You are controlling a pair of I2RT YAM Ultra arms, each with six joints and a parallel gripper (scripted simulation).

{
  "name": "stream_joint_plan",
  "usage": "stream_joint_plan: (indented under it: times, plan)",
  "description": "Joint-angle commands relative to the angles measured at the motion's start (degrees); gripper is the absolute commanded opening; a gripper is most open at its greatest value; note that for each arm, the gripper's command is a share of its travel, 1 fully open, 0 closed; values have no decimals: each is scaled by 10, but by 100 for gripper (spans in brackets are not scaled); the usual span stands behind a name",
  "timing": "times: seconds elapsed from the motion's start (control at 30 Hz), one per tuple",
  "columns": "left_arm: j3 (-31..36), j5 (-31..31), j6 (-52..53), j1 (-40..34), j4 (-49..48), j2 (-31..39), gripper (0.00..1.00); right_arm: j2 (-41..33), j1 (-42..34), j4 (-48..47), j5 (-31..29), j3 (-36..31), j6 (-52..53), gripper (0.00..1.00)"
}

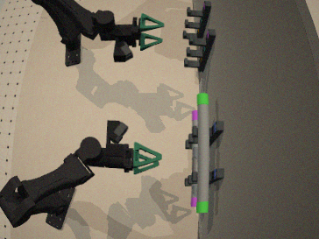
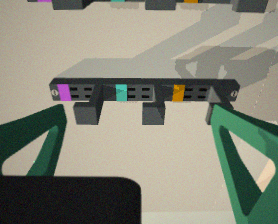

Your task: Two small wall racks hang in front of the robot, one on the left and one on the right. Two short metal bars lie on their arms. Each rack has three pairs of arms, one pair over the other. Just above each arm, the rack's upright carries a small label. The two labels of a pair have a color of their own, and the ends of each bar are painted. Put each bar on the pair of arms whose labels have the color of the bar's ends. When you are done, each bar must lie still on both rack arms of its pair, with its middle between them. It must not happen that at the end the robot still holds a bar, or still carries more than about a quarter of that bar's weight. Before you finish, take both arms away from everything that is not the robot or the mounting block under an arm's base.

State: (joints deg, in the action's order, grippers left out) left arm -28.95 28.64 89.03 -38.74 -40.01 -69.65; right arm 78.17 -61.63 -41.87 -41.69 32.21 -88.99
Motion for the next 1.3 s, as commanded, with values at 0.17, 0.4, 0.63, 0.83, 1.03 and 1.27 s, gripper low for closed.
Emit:
stream_joint_plan:
  times: [0.17,0.4,0.63,0.83,1.03,1.27]
  plan:
    - [6,8,10,-5,-16,-4,100,-4,1,-6,-4,31,-10,100]
    - [6,8,10,-5,-16,-4,100,-5,5,6,1,42,-10,100]
    - [6,8,10,-5,-16,-4,100,-11,9,28,4,59,-11,100]
    - [6,8,10,-5,-16,-4,100,-16,13,50,8,77,-11,100]
    - [6,8,10,-5,-16,-4,100,-18,16,65,11,89,-11,100]
    - [6,8,10,-5,-16,-4,100,-22,21,90,16,110,-11,100]
